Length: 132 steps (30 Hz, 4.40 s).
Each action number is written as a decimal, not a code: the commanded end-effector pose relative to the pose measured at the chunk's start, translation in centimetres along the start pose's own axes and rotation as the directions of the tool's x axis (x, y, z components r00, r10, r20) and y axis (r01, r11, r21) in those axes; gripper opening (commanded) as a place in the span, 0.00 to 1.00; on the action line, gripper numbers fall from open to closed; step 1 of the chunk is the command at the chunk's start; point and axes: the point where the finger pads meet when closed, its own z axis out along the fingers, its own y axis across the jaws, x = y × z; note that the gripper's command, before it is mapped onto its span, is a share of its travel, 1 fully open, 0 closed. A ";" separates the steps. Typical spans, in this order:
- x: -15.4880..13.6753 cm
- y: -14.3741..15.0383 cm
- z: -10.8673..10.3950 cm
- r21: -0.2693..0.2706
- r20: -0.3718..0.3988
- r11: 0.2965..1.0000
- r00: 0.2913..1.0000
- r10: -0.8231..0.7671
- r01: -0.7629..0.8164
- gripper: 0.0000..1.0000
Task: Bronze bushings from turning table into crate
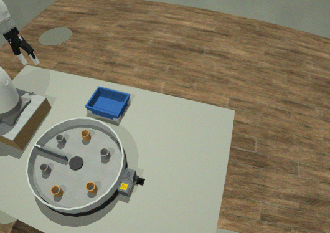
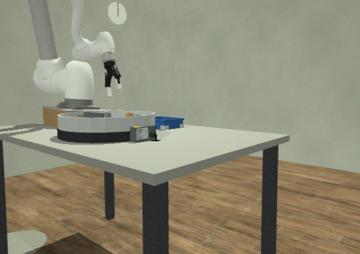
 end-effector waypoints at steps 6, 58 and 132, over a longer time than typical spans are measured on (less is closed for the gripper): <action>0.0 0.0 0.0 0.000 0.000 1.000 1.000 0.000 0.000 1.00; -1.1 -11.5 4.2 0.074 -0.225 0.545 0.518 0.825 -0.835 1.00; 22.0 -37.5 10.3 0.341 0.125 -0.888 -0.951 -0.283 0.309 1.00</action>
